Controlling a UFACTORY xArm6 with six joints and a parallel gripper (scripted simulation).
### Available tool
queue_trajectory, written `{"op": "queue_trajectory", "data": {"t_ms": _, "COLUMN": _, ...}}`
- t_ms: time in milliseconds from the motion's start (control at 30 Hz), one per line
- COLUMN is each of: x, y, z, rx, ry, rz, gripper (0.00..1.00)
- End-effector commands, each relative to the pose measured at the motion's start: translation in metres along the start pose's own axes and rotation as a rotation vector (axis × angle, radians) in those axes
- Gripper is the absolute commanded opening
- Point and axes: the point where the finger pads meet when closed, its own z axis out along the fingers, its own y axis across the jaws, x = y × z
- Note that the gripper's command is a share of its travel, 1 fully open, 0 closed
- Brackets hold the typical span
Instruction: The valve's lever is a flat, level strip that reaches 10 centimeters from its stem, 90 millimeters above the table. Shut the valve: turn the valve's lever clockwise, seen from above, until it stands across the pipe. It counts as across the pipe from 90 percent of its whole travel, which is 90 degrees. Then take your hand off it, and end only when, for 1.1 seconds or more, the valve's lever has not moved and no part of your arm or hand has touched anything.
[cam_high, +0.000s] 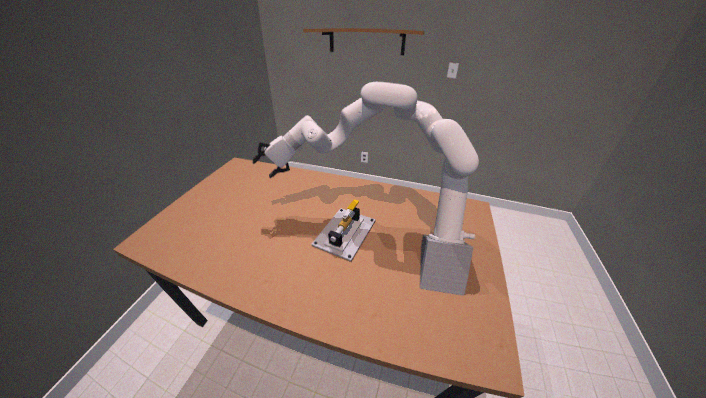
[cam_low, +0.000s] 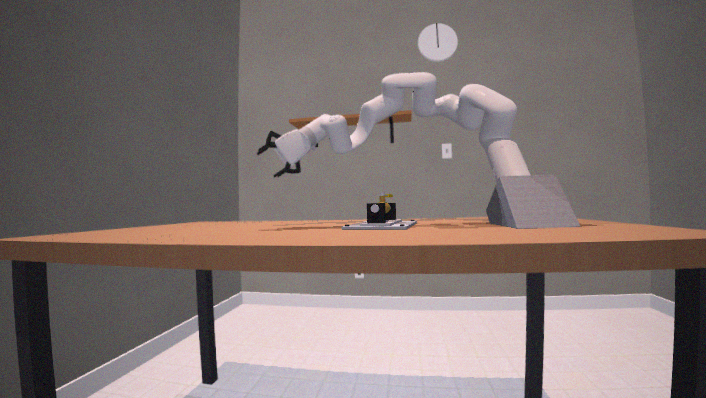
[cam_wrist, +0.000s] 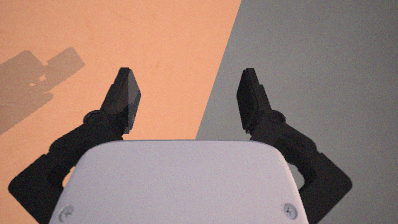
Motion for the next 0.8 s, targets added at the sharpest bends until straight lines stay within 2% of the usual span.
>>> {"op": "queue_trajectory", "data": {"t_ms": 0, "x": -0.001, "y": 0.003, "z": -0.001, "rx": -0.004, "ry": -0.002, "rz": -0.001, "gripper": 1.0}}
{"op": "queue_trajectory", "data": {"t_ms": 600, "x": 0.0, "y": 0.003, "z": -0.002, "rx": -0.002, "ry": 0.0, "rz": -0.008, "gripper": 1.0}}
{"op": "queue_trajectory", "data": {"t_ms": 700, "x": 0.015, "y": 0.002, "z": -0.007, "rx": 0.02, "ry": 0.032, "rz": -0.094, "gripper": 1.0}}
{"op": "queue_trajectory", "data": {"t_ms": 767, "x": 0.036, "y": -0.001, "z": -0.015, "rx": 0.053, "ry": 0.082, "rz": -0.225, "gripper": 1.0}}
